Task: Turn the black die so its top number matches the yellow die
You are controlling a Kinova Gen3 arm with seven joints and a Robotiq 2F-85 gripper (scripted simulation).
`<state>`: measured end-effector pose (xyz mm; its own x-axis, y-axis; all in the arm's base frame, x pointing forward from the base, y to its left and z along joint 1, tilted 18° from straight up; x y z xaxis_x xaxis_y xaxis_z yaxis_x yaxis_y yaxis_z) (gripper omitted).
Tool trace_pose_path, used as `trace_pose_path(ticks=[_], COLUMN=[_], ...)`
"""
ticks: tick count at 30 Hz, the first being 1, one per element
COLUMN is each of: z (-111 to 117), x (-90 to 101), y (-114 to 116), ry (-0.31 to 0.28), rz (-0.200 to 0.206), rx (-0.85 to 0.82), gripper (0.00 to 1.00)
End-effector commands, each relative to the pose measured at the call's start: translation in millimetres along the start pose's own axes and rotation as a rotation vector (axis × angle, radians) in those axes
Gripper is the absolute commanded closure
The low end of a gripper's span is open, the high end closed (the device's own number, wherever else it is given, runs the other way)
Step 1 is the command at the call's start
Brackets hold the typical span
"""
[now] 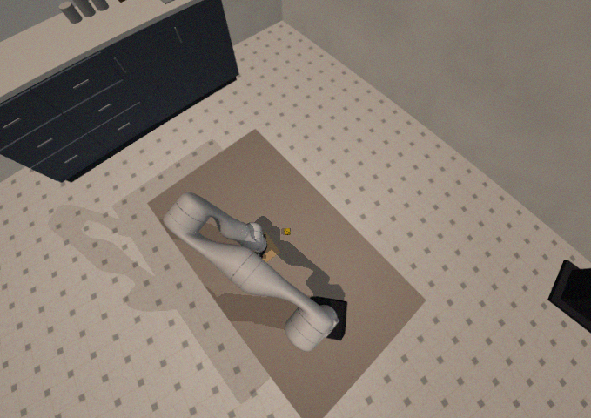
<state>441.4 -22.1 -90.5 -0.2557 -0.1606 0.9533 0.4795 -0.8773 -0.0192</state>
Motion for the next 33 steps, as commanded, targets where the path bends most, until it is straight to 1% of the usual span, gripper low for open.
trace_pose_path(ticks=[1,28,33], z=[0.4,0.4,0.4], x=[0.2,0.2,3.3], y=[0.3,0.3,0.3], ry=[0.001,0.001,0.001], rz=[-0.001,-0.001,-0.001], rx=[0.0,0.0,0.0], gripper=[0.74,0.74,0.74])
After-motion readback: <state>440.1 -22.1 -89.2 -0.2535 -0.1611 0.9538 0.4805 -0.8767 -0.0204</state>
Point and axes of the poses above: the point where the finger pads meet when closed, its own x axis back along the fingers, its own y axis across the jaws, z = x × y, the point moved 6 cm from there along x, back along the fingers, and after that the axes turned 3 degrees about -x, right-handed, at the moved point
